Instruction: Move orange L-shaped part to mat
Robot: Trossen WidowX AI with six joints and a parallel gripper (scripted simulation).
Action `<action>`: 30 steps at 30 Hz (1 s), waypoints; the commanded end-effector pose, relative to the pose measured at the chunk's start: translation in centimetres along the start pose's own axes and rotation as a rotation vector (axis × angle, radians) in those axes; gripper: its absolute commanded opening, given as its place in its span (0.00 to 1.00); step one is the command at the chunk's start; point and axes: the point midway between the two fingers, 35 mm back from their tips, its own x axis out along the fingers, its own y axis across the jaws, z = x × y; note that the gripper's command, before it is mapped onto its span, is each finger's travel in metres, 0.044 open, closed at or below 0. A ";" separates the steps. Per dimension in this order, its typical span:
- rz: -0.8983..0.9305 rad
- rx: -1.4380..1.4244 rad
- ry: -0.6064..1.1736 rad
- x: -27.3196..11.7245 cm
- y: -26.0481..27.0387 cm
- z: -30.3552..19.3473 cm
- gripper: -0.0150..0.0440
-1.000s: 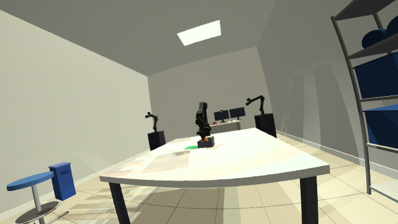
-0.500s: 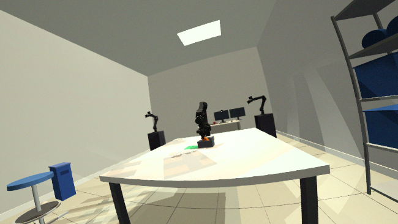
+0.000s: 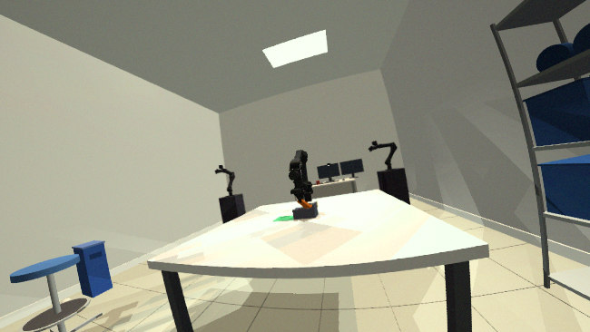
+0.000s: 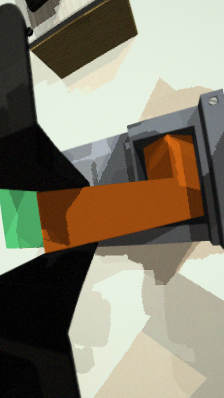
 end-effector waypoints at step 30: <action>-0.009 -0.002 -0.010 -5.0 -0.1 0.1 0.25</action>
